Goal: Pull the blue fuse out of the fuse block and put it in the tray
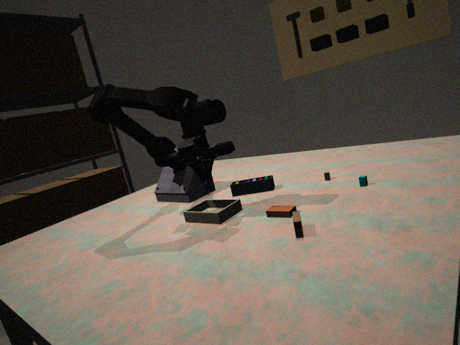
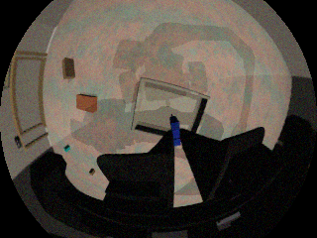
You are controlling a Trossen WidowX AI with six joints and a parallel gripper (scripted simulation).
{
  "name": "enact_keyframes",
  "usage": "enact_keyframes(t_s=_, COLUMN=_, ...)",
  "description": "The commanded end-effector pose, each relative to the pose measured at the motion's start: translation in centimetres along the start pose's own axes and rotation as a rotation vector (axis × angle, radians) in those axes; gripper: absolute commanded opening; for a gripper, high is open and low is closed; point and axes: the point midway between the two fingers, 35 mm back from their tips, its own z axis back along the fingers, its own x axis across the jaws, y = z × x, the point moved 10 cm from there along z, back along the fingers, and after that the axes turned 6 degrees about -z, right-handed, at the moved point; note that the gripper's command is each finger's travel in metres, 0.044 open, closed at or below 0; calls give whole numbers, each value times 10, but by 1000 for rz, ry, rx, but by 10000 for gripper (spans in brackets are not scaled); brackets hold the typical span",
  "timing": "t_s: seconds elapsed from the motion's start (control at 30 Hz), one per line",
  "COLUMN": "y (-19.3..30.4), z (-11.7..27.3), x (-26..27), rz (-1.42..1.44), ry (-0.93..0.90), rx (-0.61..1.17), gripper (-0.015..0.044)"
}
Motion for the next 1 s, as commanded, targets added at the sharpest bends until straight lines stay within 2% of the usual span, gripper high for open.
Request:
enact_keyframes(t_s=0.0, y=-4, z=1, x=-1, rz=8, ry=0, rx=-6, gripper=0)
enact_keyframes(t_s=0.97, y=-5, z=-39, x=-1, rz=8, ry=0, rx=-8, gripper=0)
